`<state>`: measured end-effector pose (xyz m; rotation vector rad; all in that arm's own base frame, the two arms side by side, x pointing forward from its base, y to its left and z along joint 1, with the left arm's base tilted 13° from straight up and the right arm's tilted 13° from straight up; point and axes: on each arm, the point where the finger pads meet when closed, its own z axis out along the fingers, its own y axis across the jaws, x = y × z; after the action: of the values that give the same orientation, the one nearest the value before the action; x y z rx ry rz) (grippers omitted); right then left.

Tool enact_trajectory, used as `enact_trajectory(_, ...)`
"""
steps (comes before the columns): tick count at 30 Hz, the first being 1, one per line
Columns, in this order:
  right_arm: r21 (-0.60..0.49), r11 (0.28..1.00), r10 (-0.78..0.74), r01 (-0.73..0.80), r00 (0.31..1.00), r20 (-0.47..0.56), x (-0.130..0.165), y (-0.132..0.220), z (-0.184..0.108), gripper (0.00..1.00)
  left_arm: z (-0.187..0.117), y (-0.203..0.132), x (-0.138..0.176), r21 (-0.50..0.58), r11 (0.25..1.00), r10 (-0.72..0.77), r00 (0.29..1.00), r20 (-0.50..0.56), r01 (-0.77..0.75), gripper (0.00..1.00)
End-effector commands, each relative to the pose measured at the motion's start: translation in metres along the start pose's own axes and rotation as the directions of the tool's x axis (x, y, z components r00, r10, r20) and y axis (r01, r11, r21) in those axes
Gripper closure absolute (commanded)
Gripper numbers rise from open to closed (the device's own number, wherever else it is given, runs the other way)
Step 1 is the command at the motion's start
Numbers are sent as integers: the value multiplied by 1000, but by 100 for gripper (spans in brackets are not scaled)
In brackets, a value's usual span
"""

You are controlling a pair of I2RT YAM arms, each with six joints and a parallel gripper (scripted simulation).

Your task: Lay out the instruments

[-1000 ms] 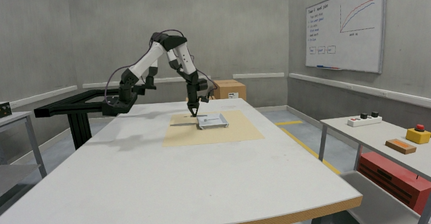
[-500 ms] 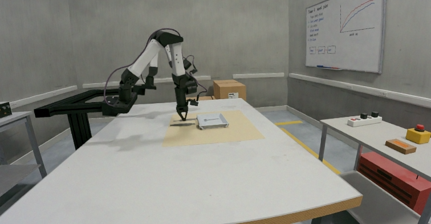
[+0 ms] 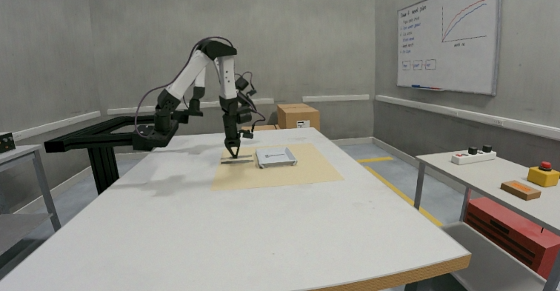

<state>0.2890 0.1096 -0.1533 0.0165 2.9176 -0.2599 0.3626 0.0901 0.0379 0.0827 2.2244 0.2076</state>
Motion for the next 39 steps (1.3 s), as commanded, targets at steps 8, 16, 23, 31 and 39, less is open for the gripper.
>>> enact_trajectory(8,1,1000,4,-4,1000,14,-6,-1,12,100,-1,0,-5,0,1000,2,1000,15,-2,67)
enact_trajectory(16,-1,1000,4,-4,1000,16,-7,0,17,100,-1,0,-5,0,1000,2,1000,15,-2,67)
enact_trajectory(23,-2,1000,3,-3,1000,11,-5,0,24,100,-1,0,-5,0,1000,2,1000,15,-2,67)
enact_trajectory(31,-3,1000,3,-3,1000,8,-3,0,29,100,-1,0,-5,0,1000,2,1000,15,-2,67)
enact_trajectory(39,-7,1000,-5,5,1000,6,-1,3,36,100,-1,0,-5,0,1000,2,1000,15,-2,67)
